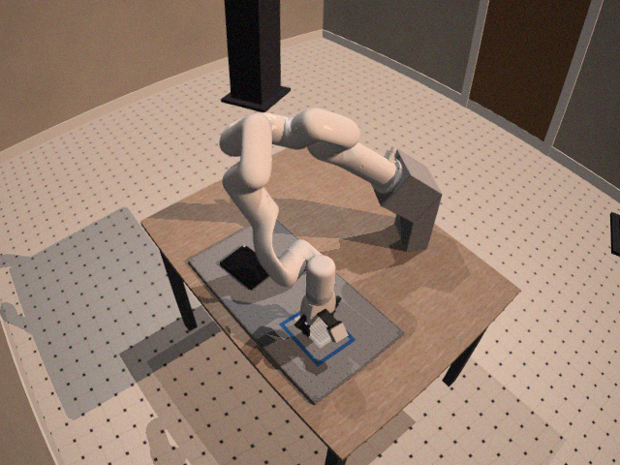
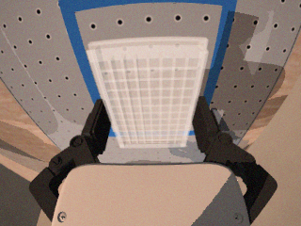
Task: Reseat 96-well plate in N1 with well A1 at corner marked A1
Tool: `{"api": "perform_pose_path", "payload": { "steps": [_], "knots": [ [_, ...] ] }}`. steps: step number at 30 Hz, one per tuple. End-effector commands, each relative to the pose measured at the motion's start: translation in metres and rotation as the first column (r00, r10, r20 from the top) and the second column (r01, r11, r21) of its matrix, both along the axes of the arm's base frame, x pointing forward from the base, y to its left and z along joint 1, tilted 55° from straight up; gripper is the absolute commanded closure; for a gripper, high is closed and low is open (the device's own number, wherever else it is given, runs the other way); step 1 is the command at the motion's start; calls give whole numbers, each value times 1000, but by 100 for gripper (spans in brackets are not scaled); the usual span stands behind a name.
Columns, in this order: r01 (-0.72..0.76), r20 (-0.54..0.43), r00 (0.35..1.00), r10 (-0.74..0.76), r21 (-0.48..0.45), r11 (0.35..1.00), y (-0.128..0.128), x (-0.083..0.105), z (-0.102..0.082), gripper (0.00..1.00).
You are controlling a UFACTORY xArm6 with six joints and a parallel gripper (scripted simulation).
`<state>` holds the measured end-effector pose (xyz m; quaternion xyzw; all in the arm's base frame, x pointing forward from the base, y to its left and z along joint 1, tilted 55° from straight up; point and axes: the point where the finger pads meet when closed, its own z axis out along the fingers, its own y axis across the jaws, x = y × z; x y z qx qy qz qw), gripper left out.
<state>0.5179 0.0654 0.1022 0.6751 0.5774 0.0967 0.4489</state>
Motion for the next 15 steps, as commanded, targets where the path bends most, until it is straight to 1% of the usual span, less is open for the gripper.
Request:
{"api": "perform_pose_path", "payload": {
  "steps": [1,7,15],
  "knots": [
    [-2,2,1000,2,1,1000,-2,4,-3,100],
    [-2,1,1000,2,1,1000,-7,11,-8,100],
    [-2,1,1000,2,1,1000,-7,11,-8,100]
  ]
}}
